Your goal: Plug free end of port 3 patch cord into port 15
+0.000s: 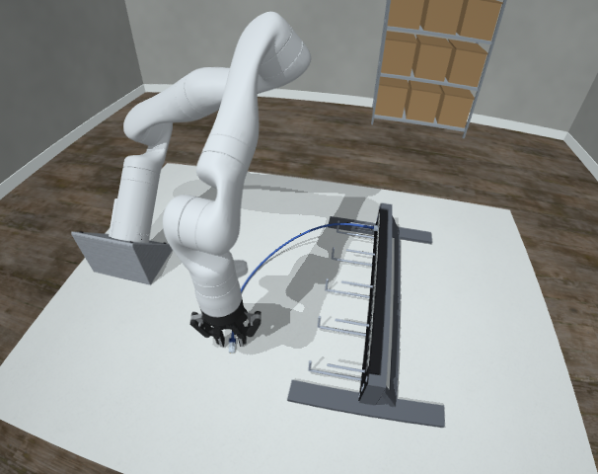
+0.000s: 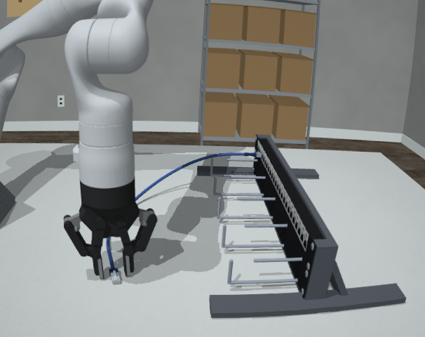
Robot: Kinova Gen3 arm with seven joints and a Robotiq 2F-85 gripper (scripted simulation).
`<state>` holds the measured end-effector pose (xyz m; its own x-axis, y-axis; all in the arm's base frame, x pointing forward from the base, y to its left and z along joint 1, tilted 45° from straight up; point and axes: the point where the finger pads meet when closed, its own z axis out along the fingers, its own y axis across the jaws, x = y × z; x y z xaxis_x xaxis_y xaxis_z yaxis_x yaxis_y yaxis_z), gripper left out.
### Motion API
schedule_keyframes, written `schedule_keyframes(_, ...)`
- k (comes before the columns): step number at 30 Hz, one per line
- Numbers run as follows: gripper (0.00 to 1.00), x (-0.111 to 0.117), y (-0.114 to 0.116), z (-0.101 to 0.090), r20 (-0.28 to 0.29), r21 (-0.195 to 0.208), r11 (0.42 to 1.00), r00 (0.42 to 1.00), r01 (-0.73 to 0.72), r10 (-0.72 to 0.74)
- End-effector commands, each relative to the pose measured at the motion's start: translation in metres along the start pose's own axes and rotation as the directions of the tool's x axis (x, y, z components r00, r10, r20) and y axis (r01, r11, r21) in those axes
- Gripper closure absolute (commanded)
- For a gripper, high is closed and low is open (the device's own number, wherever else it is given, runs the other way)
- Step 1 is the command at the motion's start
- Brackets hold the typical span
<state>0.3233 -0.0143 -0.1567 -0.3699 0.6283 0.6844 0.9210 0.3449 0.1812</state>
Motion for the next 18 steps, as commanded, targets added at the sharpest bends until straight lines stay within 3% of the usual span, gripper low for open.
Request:
schedule_keyframes(1,0.63,-0.0005,0.0003,-0.0008,0.002,-0.001,1.000,1.000,0.000,0.000)
schedule_keyframes(3,0.63,-0.0005,0.0003,-0.0008,0.002,-0.001,1.000,1.000,0.000,0.000)
schedule_keyframes(4,1.00,-0.0005,0.0003,-0.0008,0.002,-0.001,1.000,1.000,0.000,0.000)
schedule_keyframes(18,1.00,-0.0005,0.0003,-0.0007,0.002,-0.001,1.000,1.000,0.000,0.000)
